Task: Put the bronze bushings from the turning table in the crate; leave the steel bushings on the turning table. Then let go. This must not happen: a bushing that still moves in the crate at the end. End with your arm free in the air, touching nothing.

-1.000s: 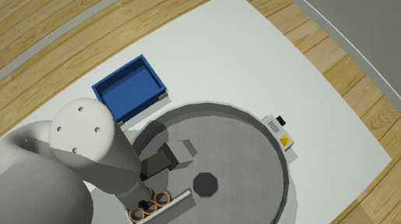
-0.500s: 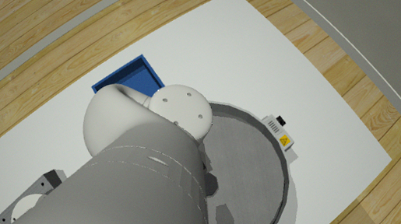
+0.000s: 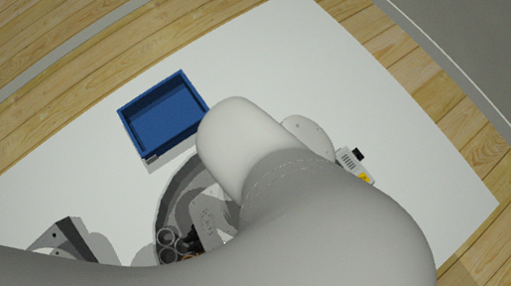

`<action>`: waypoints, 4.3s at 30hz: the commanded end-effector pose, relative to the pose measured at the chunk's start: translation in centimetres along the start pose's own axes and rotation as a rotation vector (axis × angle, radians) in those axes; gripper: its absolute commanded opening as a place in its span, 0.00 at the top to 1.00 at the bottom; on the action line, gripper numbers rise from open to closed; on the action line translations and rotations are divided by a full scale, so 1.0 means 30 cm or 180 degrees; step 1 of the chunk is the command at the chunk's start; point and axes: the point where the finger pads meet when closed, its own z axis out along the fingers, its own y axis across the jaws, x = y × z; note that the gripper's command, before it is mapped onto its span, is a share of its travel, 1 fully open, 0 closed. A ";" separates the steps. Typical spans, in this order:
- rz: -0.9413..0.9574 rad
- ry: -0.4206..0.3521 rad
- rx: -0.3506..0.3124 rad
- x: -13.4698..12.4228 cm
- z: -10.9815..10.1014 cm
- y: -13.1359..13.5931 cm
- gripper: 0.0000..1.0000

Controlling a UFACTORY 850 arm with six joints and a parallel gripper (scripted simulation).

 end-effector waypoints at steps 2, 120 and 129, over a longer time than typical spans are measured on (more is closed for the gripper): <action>0.0007 -0.0041 0.0000 0.005 -0.001 0.000 0.90; 0.0019 -0.0038 -0.0020 0.097 0.101 0.004 1.00; 0.0019 -0.0038 -0.0020 0.097 0.101 0.004 1.00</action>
